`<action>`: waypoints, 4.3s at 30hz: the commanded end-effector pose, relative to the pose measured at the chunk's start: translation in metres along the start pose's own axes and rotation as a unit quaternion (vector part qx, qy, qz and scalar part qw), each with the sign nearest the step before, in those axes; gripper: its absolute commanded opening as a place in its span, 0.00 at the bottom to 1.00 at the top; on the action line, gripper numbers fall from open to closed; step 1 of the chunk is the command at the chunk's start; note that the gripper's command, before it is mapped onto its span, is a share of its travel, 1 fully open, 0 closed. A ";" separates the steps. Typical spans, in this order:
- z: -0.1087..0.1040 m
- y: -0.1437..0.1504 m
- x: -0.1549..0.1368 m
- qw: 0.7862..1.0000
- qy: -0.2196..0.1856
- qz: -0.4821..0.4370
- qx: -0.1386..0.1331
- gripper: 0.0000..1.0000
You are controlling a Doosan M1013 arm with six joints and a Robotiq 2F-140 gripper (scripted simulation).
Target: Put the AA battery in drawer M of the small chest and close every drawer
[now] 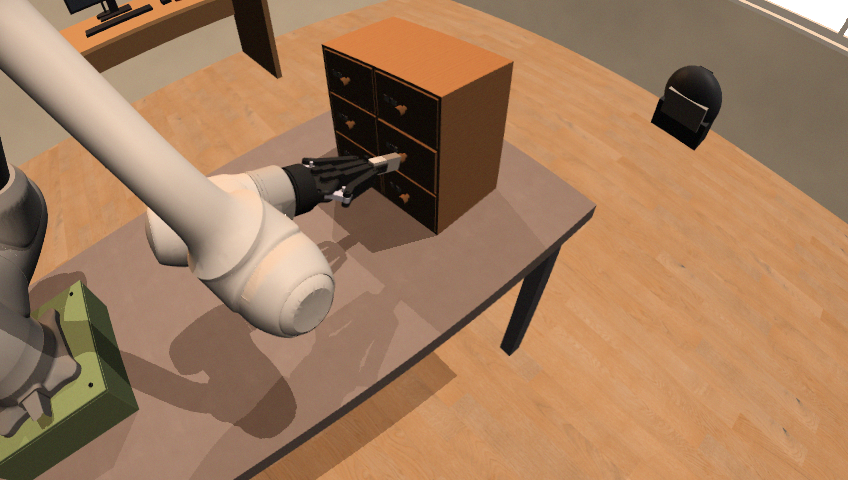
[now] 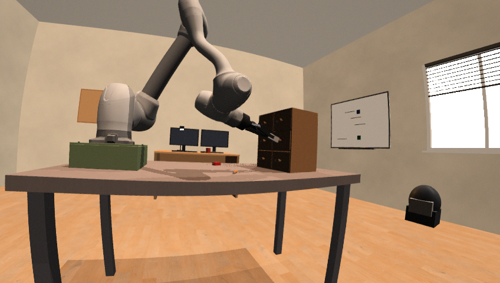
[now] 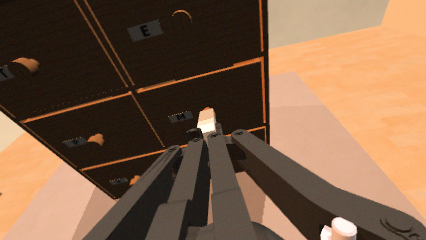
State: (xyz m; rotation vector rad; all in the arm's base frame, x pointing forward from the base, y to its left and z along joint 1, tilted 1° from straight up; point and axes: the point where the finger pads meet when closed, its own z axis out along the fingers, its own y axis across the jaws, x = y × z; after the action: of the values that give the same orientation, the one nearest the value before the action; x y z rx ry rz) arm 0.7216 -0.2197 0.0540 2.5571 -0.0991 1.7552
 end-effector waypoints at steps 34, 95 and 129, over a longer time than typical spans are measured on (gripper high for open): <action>-0.094 -0.001 -0.015 1.000 0.000 0.001 0.001 0.00; -0.175 -0.001 0.020 0.935 -0.356 0.001 0.001 0.00; -0.228 -0.001 0.044 0.819 -0.574 0.000 0.001 0.00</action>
State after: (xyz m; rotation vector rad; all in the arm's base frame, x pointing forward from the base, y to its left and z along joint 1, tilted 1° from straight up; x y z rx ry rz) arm 0.5232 -0.2055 0.1766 3.1481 -0.1211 -0.0256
